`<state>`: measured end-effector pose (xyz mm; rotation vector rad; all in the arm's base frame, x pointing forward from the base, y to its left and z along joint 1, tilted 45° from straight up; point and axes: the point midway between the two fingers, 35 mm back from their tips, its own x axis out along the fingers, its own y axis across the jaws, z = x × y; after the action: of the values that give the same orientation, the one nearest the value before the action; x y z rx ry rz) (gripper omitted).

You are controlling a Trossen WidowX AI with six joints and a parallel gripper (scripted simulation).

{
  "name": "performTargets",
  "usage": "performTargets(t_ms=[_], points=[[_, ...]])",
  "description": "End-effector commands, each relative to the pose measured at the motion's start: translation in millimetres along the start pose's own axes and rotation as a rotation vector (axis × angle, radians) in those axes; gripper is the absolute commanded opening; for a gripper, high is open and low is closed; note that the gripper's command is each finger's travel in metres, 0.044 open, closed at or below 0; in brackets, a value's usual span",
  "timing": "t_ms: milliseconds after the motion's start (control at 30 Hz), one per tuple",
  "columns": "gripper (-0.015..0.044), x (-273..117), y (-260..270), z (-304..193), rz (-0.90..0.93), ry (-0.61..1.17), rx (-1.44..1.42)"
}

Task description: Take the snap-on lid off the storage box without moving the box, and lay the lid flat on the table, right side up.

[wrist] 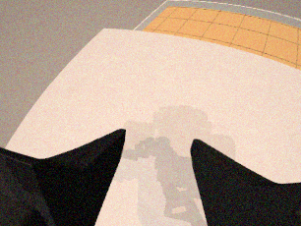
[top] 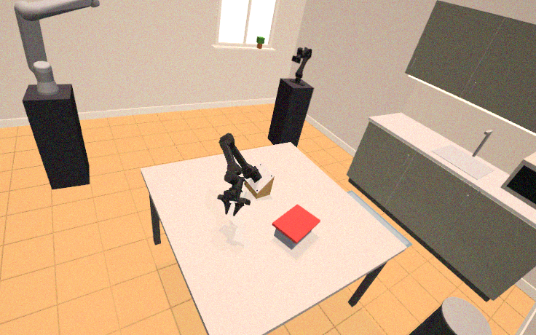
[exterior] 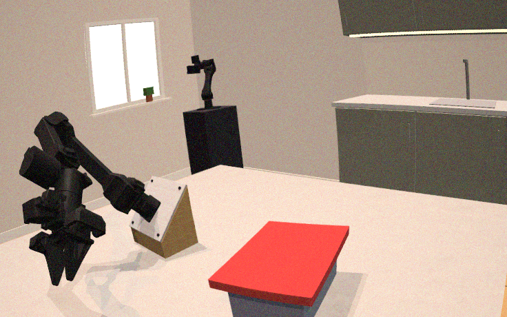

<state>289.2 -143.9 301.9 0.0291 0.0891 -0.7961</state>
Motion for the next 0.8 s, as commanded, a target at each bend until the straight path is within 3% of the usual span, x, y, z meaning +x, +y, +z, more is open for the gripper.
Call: performTargets(t_ms=[0,133,333,600,767], points=[[0.0235,-12.1,50.8,-41.6,0.125,0.127,0.101],[0.0235,-28.3,82.6,-69.2,0.199,0.217,0.169],[0.0235,-85.0,141.5,-134.6,0.32,0.439,0.289],[0.0235,-153.8,169.7,-194.0,0.373,0.635,0.351],[0.0235,-160.8,170.8,-199.5,0.375,0.652,0.354]])
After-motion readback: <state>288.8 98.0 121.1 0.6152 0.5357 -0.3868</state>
